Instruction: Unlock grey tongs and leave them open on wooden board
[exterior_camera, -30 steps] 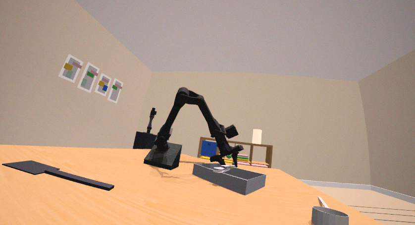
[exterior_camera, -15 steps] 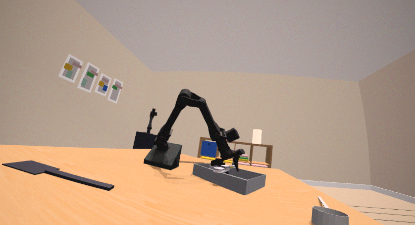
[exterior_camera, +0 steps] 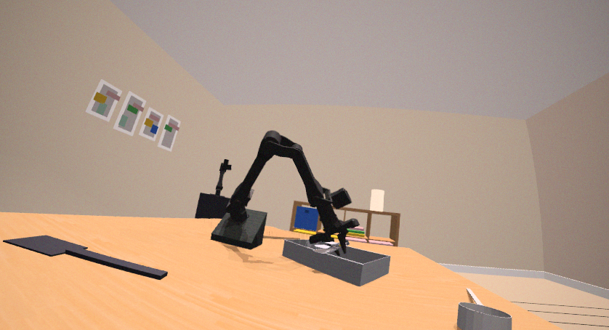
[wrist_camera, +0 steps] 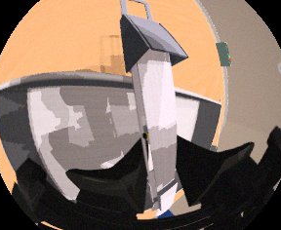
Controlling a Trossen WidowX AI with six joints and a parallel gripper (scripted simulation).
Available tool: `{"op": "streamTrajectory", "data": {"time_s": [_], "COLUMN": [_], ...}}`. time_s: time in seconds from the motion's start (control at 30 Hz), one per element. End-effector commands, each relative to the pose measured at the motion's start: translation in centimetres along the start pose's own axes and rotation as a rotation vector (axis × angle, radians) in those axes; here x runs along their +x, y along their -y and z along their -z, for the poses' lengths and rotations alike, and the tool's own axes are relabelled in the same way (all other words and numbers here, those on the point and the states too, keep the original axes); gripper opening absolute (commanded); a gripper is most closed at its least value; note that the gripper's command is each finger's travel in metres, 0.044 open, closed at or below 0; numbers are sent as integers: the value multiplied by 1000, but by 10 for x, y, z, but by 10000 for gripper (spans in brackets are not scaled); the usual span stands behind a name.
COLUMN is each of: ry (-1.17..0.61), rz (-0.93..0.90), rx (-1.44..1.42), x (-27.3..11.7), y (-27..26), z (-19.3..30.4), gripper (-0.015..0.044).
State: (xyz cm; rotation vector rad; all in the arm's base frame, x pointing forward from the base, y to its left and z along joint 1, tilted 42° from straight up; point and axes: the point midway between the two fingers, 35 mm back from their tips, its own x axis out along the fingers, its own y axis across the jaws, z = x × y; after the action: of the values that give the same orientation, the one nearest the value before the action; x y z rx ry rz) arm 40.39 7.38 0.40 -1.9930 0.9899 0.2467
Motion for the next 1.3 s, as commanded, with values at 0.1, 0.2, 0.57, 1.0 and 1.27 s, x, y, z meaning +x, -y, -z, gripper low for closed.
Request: {"op": "streamTrajectory", "data": {"time_s": [0.1,0.2,0.57,1.0,1.27], "ry": [0,0,6,6,18], "rz": [0,0,-7,-7,-58], "rx": [0,0,-8,-9,-14], "x": [0,0,-57,-66,-64], "y": [0,0,35,39,39], "z": [0,0,-2,-1,-5], "gripper": [49,-10,-150,-150,-150]}}
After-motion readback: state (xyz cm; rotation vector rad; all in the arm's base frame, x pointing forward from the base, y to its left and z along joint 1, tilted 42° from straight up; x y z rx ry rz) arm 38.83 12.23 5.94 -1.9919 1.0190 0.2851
